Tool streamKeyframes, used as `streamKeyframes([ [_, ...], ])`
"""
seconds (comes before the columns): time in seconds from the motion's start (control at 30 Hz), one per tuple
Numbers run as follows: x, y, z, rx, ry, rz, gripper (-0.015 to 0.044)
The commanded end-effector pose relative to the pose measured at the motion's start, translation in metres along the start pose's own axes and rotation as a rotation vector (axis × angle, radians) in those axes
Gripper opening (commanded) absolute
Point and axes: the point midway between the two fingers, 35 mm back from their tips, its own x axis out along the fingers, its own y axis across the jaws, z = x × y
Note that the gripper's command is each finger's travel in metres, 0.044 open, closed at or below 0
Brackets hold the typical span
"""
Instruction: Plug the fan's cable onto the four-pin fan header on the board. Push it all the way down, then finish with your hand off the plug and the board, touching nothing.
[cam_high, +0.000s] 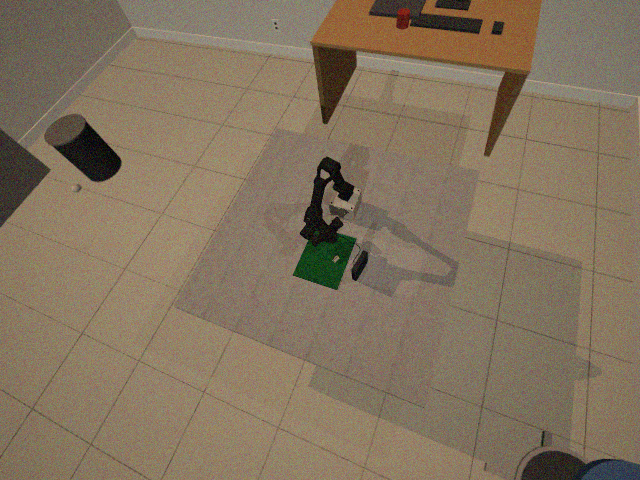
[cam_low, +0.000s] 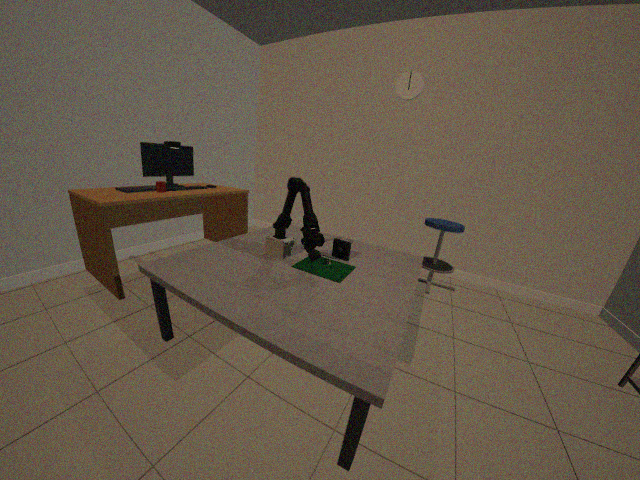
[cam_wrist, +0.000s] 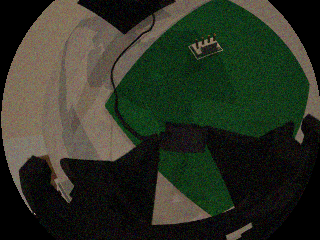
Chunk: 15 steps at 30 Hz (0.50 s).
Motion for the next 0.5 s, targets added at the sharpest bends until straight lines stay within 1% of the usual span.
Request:
streamKeyframes([
  [0.0, -0.01, -0.003, 0.006, 0.013, 0.07, -0.053, 0.0205],
  [0.47, -0.045, 0.002, 0.02, 0.068, 0.274, -0.249, 0.0205],
])
